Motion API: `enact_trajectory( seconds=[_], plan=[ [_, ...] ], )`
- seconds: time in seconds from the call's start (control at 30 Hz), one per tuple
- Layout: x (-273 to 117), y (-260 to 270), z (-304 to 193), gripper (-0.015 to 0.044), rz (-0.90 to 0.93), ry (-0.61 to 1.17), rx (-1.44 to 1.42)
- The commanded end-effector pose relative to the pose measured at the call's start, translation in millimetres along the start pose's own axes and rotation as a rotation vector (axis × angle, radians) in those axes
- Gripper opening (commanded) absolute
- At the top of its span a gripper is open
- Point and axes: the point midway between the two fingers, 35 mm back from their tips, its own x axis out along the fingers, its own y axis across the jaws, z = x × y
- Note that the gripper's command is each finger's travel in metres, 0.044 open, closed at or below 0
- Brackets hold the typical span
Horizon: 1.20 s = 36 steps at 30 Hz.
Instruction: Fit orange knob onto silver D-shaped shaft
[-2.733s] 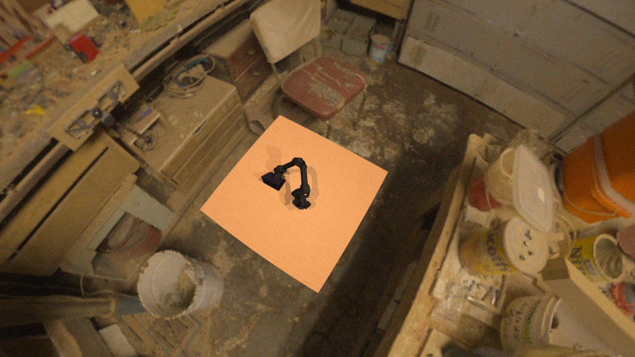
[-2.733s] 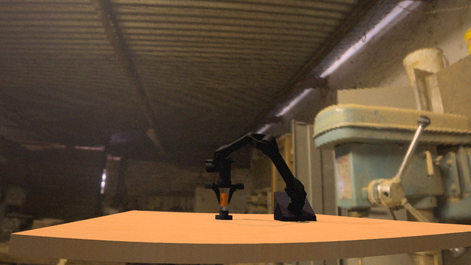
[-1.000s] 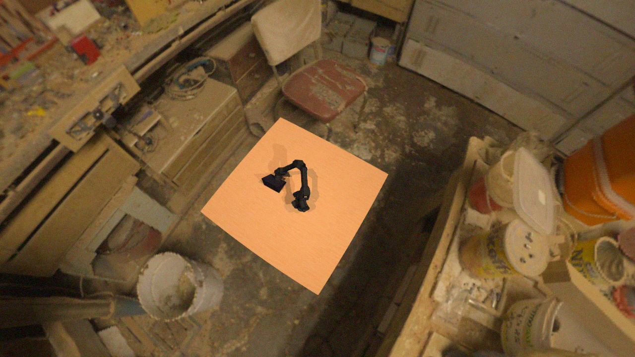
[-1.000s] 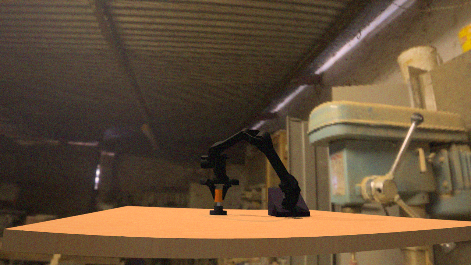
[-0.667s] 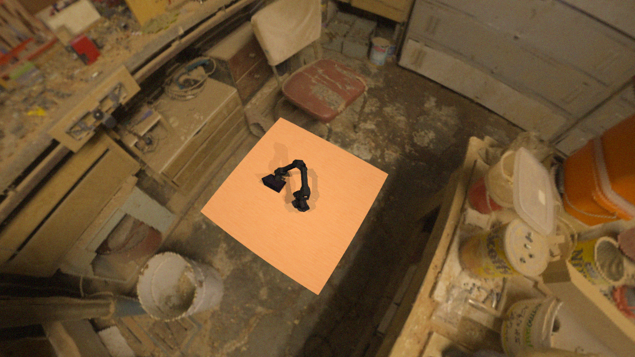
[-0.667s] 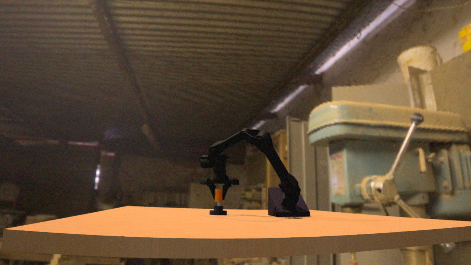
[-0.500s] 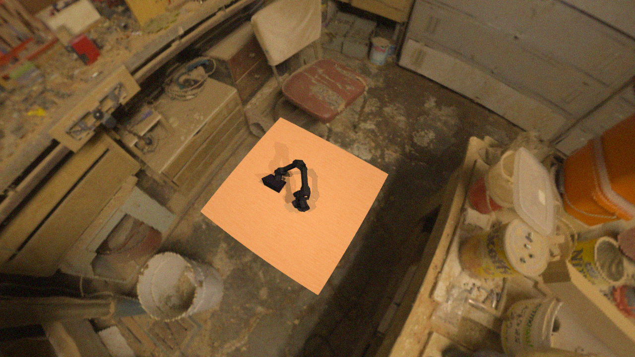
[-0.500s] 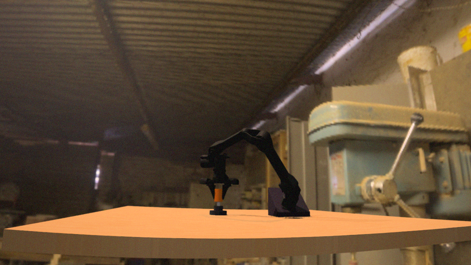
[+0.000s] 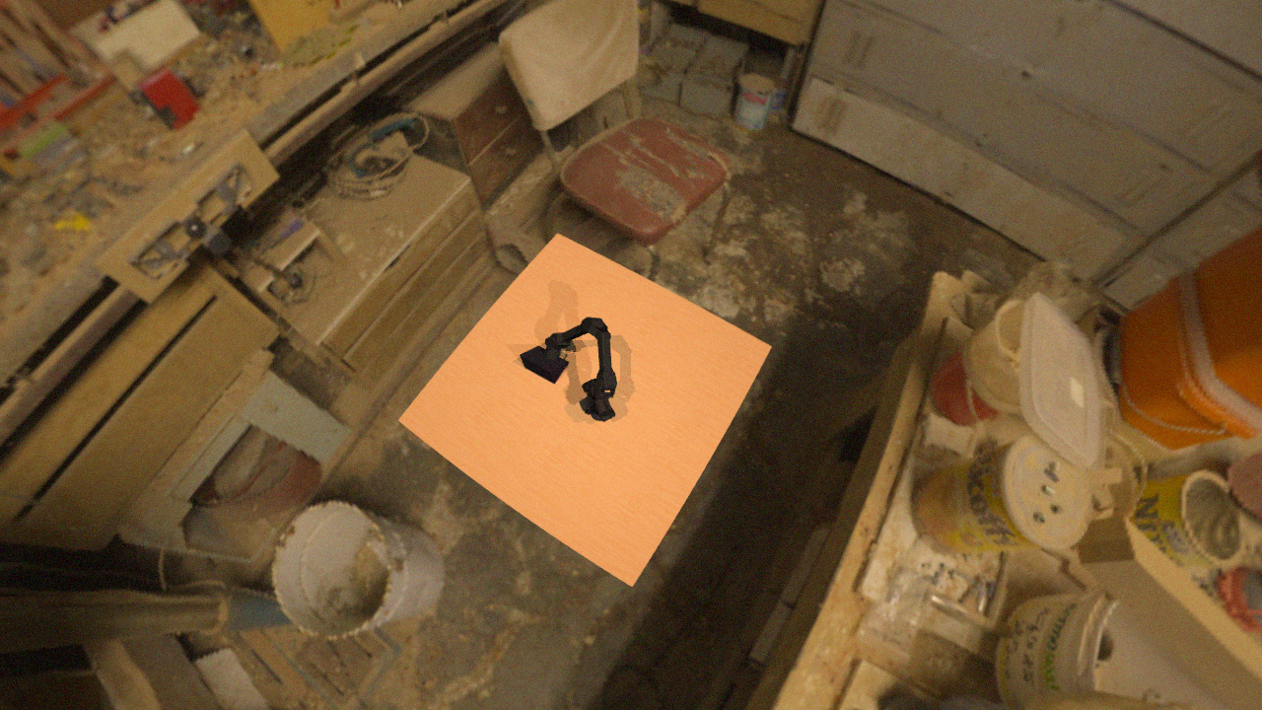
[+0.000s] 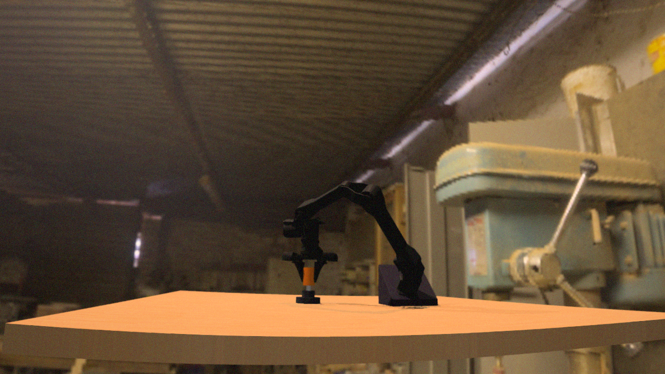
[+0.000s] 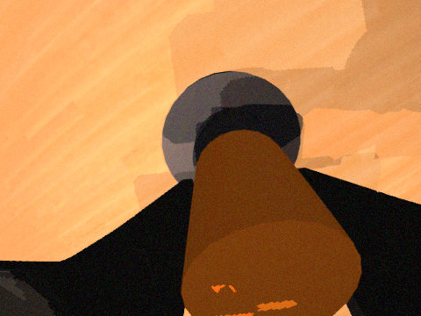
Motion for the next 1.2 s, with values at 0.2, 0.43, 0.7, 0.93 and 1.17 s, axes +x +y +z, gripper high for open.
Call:
enact_trajectory(
  seconds=[0.2,0.43,0.7,0.93,1.17],
  plan=[
    [-3.2,1.1,-0.7,0.0,0.003,-0.002,0.001],
    [-4.1,2.3,-0.8,0.0,0.003,-0.001,0.126],
    [-0.8,1.6,0.4,0.0,0.003,-0.001,0.211],
    [-3.3,0.5,-1.0,0.0,0.003,-0.001,0.211],
    [-5.0,2.2,-2.1,0.0,0.003,-0.001,0.211]
  ],
)
